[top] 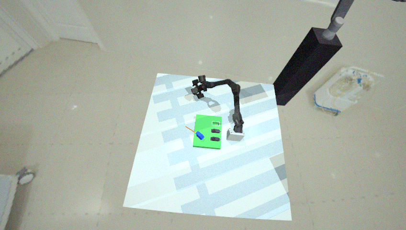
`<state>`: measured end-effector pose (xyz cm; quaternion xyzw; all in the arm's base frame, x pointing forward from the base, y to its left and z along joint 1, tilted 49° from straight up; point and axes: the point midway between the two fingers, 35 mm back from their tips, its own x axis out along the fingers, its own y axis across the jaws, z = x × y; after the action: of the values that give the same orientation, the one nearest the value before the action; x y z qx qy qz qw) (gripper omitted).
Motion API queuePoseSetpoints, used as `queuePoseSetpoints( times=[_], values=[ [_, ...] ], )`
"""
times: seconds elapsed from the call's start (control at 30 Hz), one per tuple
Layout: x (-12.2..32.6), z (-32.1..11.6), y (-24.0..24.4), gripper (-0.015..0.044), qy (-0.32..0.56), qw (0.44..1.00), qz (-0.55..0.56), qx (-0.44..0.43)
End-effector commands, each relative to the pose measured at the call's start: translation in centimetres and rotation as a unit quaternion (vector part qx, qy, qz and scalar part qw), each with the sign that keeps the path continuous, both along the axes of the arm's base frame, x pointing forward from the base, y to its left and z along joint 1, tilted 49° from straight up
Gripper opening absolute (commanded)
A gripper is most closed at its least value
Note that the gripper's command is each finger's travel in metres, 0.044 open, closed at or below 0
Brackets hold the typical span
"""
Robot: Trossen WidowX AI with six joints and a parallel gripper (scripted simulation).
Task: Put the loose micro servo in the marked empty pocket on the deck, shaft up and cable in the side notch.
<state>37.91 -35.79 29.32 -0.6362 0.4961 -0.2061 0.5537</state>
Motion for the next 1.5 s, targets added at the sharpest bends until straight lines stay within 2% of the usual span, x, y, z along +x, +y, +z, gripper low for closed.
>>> queuePoseSetpoints(
  times=[0.0, 0.3, 0.7, 1.03, 1.47],
  values=[
    [1.7, -2.8, 1.9, 0.0440, 0.043, 0.999, 0.018, 0.023],
    [4.9, -9.1, 8.0, 0.0440, 0.153, 0.983, 0.077, 0.069],
    [6.5, -16.5, 17.0, 0.0440, 0.311, 0.933, 0.152, 0.100],
    [5.6, -21.6, 24.3, 0.0440, 0.444, 0.866, 0.209, 0.097],
    [2.1, -26.2, 32.6, 0.0440, 0.603, 0.750, 0.265, 0.057]
  ],
)
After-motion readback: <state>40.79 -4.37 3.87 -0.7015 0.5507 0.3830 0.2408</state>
